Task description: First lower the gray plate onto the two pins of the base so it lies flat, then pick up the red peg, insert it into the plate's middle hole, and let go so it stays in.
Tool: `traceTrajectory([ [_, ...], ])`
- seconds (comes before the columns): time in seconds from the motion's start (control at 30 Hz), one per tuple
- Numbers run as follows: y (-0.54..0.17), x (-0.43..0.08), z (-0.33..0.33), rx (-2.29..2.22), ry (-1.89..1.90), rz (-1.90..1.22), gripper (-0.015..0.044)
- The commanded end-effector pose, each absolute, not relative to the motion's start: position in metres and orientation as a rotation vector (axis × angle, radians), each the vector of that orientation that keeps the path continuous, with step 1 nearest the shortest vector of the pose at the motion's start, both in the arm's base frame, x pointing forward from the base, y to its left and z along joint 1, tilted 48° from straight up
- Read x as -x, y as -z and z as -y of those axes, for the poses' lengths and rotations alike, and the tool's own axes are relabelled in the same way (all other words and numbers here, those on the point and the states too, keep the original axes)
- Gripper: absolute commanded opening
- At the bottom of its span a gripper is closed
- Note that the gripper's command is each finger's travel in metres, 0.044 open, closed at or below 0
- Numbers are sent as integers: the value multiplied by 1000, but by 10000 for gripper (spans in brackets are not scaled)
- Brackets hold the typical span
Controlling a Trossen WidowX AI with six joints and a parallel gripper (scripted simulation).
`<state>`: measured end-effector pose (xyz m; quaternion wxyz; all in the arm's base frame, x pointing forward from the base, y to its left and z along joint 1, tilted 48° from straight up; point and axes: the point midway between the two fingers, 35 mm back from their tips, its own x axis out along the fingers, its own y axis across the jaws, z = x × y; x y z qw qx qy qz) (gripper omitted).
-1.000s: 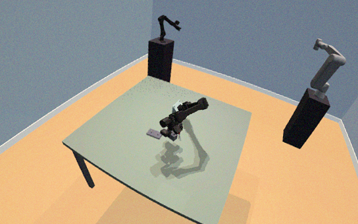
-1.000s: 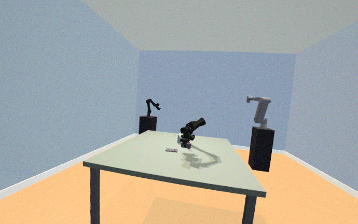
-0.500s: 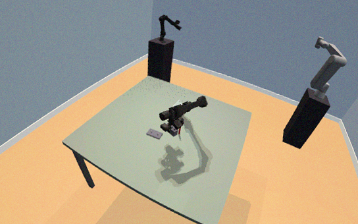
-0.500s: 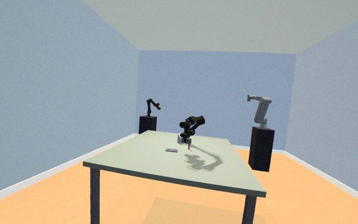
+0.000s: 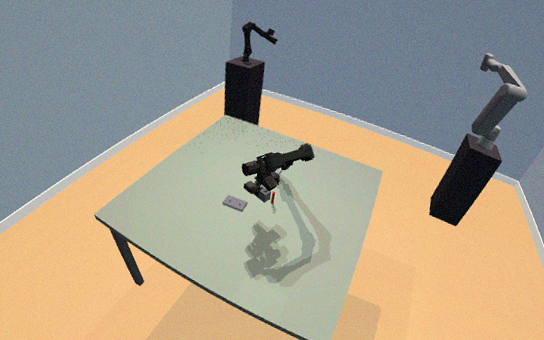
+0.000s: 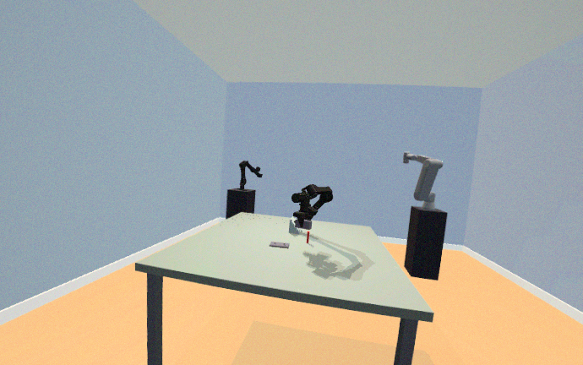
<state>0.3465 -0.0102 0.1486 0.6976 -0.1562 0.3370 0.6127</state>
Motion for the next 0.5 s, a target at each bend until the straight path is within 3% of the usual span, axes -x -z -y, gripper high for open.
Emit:
traceTrajectory([
  [0.0,-137,-351,17,376,-1376,-737,0],
  [0.47,-93,-360,28,475,-1434,-660,0],
])
